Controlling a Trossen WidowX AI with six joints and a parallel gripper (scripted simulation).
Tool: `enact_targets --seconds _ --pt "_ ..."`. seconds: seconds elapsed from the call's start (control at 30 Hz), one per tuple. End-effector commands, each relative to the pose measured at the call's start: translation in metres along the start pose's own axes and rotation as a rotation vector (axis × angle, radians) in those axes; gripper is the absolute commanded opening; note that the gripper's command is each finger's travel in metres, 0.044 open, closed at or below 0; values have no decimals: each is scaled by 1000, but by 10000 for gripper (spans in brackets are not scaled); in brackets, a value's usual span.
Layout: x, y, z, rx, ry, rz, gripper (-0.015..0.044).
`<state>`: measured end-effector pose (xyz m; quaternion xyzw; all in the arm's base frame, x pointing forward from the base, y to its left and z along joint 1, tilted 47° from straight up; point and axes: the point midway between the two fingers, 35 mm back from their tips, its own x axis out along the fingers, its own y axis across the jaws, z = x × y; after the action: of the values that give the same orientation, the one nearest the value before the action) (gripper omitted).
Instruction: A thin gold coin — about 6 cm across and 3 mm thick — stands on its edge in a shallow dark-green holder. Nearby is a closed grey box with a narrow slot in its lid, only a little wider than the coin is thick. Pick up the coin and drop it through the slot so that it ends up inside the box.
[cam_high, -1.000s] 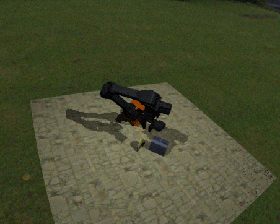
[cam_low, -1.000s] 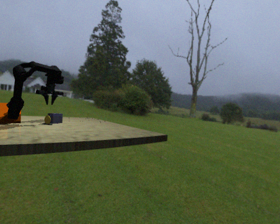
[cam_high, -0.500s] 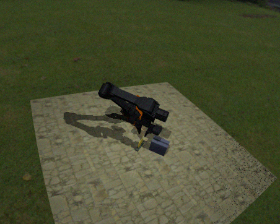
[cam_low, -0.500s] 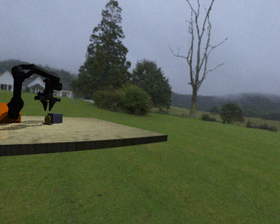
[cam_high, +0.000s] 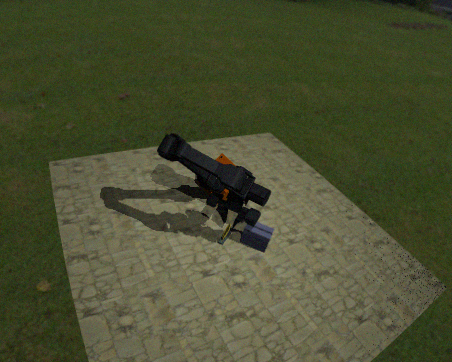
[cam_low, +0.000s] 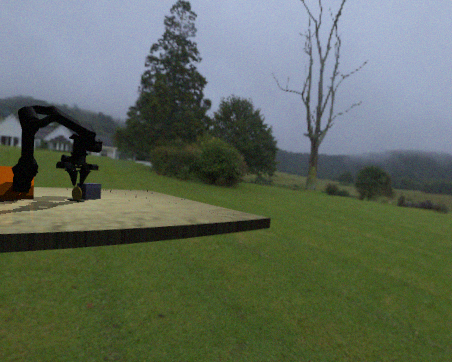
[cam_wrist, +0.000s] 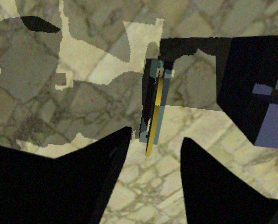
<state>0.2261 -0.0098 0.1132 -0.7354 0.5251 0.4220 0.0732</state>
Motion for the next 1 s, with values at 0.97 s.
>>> enact_targets --seconds 0.97 --pt "53 3 -1 -5 8 7 161"
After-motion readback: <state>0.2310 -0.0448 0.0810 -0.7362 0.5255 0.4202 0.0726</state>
